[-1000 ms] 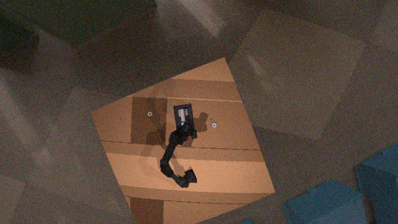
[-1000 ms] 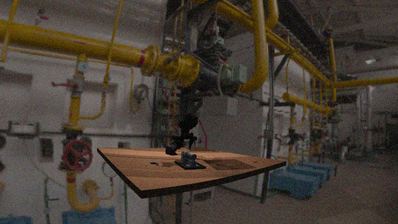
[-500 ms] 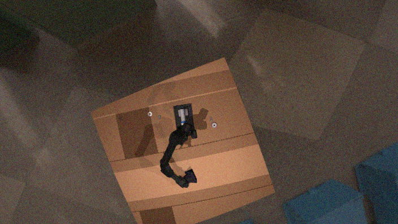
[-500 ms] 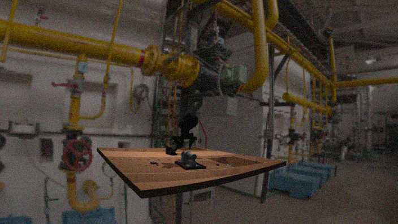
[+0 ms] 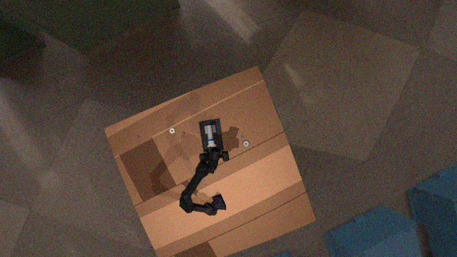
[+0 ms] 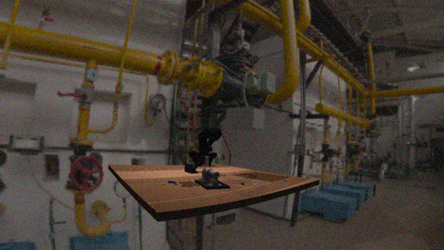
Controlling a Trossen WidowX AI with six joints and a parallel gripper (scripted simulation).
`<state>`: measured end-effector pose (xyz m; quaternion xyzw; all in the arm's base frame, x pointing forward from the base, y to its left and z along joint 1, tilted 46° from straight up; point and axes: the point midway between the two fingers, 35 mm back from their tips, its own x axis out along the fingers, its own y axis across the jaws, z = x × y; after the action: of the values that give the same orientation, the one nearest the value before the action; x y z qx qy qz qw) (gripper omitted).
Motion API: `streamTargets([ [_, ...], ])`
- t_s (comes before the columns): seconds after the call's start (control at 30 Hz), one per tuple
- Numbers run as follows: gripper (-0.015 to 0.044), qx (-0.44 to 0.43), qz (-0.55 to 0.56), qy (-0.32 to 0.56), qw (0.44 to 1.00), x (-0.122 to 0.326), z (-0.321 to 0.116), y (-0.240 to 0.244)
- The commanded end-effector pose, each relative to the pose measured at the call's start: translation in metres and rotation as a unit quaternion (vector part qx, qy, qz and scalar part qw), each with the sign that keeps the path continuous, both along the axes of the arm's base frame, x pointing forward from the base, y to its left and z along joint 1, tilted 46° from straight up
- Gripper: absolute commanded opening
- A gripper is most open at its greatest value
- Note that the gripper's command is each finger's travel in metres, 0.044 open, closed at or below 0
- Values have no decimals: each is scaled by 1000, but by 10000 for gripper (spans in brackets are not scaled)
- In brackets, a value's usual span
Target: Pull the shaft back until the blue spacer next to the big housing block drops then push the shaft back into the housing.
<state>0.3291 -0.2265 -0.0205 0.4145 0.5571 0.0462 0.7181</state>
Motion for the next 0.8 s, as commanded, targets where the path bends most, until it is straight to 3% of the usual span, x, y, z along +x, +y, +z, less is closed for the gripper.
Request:
streamTargets([
  [0.0, 440, -25, -37, -36, 998, -4, 0, 2],
  [0.43, 440, -68, -151, -167, 972, -38, 8, 37],
  [0.77, 440, -69, -155, -175, 970, -40, 9, 40],
])
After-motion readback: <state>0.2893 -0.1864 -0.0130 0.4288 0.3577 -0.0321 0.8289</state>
